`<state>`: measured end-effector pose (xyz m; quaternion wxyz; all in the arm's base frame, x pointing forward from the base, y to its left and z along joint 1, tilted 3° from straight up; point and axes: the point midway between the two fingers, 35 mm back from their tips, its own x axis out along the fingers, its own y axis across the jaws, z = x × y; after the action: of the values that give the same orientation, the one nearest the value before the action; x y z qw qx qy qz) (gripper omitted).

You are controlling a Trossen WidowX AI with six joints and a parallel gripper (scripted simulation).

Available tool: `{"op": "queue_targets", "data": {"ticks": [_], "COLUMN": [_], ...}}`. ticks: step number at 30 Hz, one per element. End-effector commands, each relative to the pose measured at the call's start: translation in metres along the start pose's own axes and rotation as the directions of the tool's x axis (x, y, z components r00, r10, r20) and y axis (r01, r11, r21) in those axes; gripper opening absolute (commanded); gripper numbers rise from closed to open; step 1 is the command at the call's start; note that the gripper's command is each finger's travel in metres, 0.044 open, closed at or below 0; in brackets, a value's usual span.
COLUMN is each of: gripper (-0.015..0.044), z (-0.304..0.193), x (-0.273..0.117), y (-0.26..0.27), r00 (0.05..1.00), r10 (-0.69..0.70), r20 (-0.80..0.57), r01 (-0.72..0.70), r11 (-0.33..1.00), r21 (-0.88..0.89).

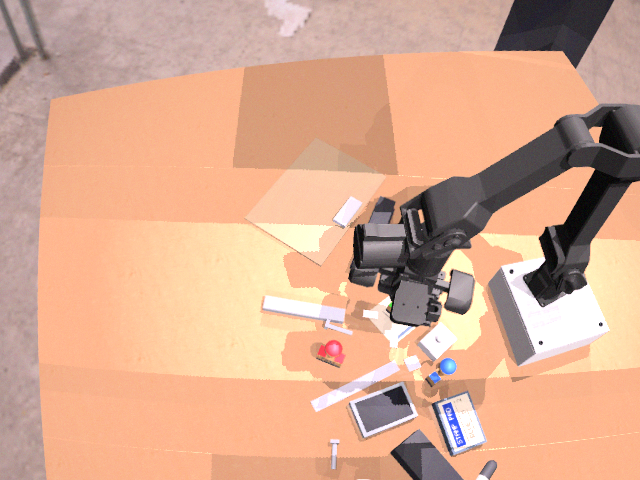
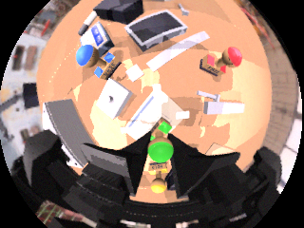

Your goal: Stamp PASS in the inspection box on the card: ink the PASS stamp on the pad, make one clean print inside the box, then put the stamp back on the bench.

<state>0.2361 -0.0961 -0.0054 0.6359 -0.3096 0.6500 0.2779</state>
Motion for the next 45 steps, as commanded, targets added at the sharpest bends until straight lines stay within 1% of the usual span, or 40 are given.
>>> {"op": "queue_targets", "data": {"ticks": [1, 45], "gripper": [0.0, 0.0], "z": [0.0004, 0.0003], "x": [0.0014, 0.0056], "y": [0.0, 0.0001], "r00": [1.0, 1.0], "r10": [0.001, 0.001], "r20": [0.003, 0.003], "r01": [-0.001, -0.001], "r11": [1.0, 1.0], "r21": [-0.004, -0.004]}}
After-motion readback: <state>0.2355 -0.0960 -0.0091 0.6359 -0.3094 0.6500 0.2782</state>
